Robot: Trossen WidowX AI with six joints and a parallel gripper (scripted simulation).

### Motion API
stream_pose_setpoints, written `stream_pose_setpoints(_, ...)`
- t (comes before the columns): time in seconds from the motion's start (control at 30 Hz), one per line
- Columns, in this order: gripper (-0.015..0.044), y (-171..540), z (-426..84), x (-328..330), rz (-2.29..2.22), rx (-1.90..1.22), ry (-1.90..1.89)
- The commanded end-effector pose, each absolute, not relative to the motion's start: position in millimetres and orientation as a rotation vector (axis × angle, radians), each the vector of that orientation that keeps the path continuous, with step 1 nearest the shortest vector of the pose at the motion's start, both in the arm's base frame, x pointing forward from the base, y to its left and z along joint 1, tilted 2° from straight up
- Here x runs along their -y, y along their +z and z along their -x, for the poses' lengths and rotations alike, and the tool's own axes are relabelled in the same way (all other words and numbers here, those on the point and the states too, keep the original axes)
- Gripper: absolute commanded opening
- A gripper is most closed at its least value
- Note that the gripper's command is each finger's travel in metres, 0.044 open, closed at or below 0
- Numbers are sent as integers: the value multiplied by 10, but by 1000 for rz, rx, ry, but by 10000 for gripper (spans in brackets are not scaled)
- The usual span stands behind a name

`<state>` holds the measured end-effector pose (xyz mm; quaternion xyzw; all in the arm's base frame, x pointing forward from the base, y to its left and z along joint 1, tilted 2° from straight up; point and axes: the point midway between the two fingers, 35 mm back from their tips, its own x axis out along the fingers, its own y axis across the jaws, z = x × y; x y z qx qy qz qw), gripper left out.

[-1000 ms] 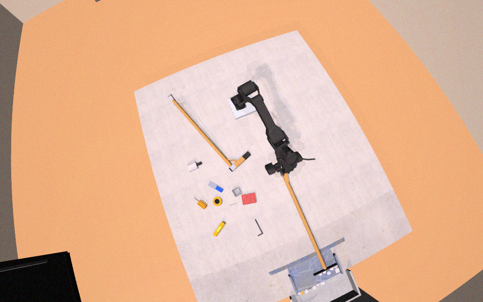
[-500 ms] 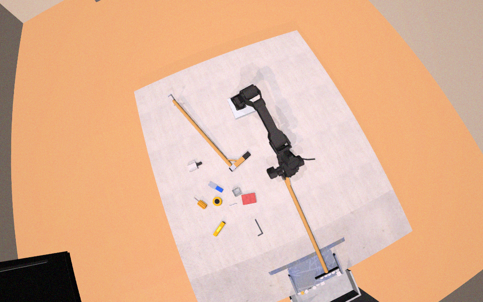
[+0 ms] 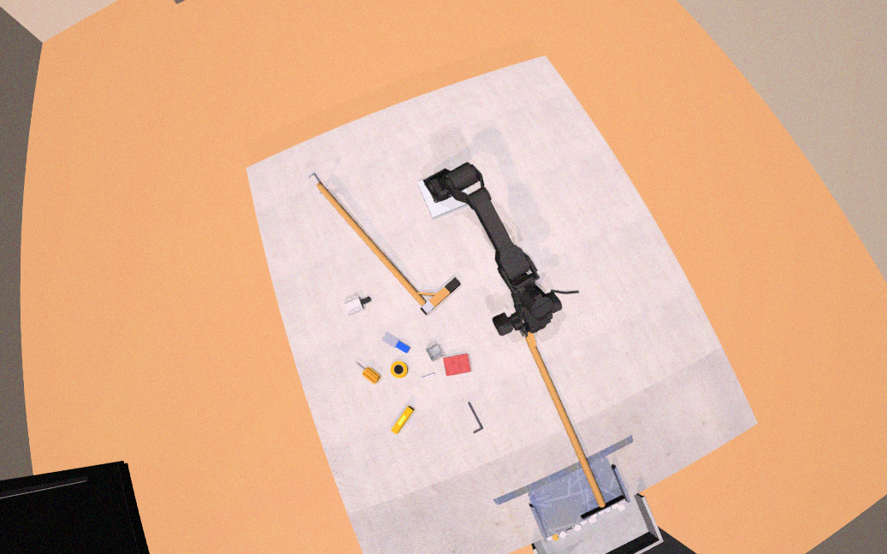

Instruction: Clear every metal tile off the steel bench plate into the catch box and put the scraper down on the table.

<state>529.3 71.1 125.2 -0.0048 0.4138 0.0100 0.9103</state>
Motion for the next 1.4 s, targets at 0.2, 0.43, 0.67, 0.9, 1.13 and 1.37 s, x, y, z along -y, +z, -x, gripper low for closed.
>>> stream_pose_setpoints(0.2,0,1285,-5445,-717,8,-841,26)
stream_pose_setpoints(0.43,0,1253,-5411,-708,9,-852,21)
stream_pose_setpoints(0.67,0,1253,-5411,-708,9,-852,21)
stream_pose_setpoints(0.9,0,1255,-5421,-709,9,-849,21)
stream_pose_setpoints(1.13,0,1267,-5397,-714,9,-847,22)
stream_pose_setpoints(1.37,0,1293,-5300,-725,9,-847,22)
